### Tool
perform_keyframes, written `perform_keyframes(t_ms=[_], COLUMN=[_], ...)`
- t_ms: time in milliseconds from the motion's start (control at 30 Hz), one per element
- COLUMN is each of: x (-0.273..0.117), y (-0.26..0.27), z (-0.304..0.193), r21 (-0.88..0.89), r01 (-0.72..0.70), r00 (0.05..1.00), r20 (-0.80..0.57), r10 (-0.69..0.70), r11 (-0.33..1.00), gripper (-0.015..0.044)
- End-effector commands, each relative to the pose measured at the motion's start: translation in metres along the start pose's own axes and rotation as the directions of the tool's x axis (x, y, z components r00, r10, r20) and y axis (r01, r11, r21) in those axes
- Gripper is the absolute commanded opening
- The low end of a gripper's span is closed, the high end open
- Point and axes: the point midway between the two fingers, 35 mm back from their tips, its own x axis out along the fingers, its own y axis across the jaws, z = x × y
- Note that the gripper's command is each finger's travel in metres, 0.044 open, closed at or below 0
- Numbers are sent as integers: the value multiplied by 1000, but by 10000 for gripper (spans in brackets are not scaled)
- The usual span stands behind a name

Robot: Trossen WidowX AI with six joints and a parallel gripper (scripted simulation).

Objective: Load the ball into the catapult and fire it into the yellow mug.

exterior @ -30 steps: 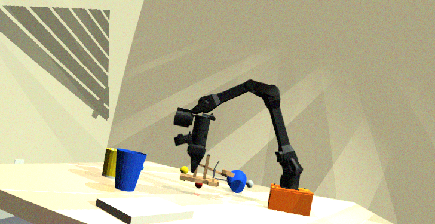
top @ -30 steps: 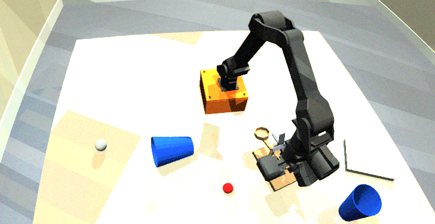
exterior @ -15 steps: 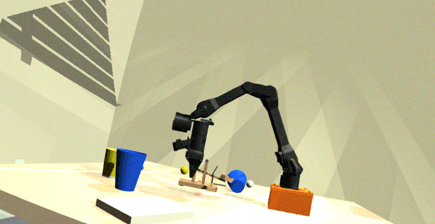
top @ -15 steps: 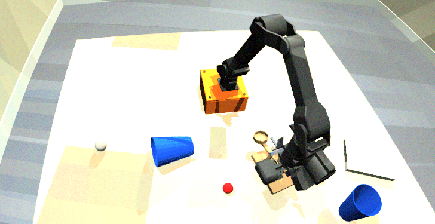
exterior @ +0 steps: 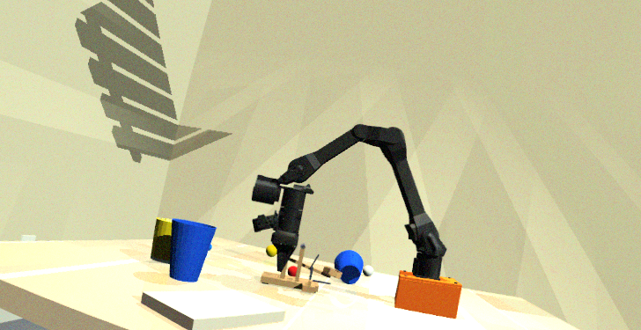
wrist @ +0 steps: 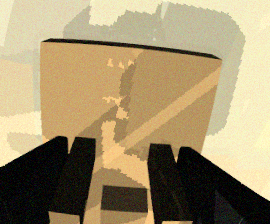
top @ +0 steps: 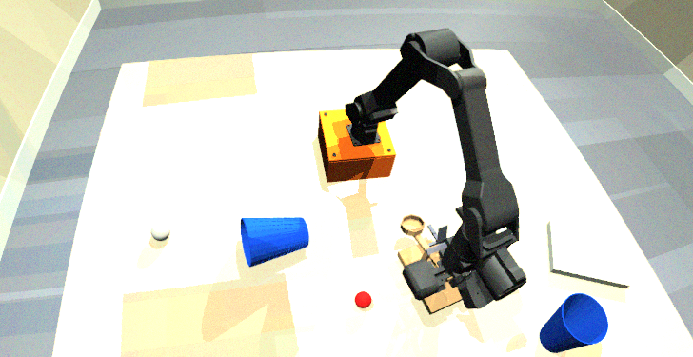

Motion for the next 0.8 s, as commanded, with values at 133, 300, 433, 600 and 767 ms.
perform_keyframes(t_ms=[133, 300, 433, 600, 767], x=[0, 0, 0, 0, -41], y=[0, 0, 0, 0, 0], z=[0, 0, 0, 0, 4], r21=[0, 0, 0, 0, 0], r01=[0, 0, 0, 0, 0], r00=[1000, 1000, 1000, 1000, 1000], r20=[0, 0, 0, 0, 1], r10=[0, 0, 0, 0, 0], r11=[1000, 1000, 1000, 1000, 1000], gripper=[0, 105, 210, 341, 440])
